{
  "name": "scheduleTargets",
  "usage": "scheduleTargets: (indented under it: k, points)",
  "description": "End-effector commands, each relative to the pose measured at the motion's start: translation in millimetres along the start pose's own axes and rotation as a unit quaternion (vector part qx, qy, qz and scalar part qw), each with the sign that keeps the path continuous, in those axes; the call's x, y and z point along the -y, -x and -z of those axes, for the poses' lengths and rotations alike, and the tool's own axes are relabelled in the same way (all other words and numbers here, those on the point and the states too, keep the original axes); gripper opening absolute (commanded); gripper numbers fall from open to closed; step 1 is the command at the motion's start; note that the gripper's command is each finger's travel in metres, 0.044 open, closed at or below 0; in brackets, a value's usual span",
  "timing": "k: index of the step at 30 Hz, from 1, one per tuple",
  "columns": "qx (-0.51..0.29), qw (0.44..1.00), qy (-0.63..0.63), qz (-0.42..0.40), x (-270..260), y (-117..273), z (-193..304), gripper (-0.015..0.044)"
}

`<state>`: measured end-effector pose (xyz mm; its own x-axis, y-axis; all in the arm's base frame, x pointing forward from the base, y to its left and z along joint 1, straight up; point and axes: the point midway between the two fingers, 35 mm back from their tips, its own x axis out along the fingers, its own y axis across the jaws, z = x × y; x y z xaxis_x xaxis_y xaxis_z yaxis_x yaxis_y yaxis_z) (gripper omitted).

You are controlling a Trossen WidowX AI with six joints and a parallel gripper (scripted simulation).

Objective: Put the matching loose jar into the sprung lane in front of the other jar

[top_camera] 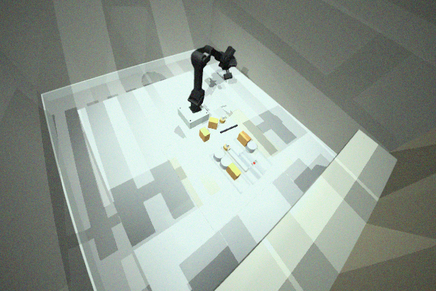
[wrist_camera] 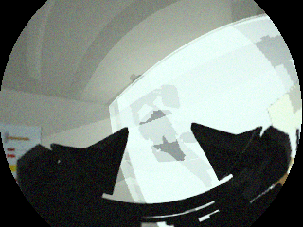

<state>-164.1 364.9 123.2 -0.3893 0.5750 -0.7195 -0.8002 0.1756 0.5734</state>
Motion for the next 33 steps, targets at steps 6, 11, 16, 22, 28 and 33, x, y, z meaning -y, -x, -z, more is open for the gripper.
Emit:
scheduleTargets:
  k: [6, 11, 16, 22, 28, 33]
  points:
    - [0.050, 0.944, -0.282, 0.166, 146, 57, -38, 0.0440]
    - [0.080, 0.857, -0.448, 0.241, 217, 103, -30, 0.0440]
    - [0.109, 0.735, -0.599, 0.298, 272, 152, -3, 0.0440]
    - [0.135, 0.557, -0.745, 0.342, 310, 207, 48, 0.0440]
    - [0.137, 0.535, -0.759, 0.345, 315, 217, 57, 0.0440]
    - [0.137, 0.535, -0.759, 0.345, 320, 210, 60, 0.0440]
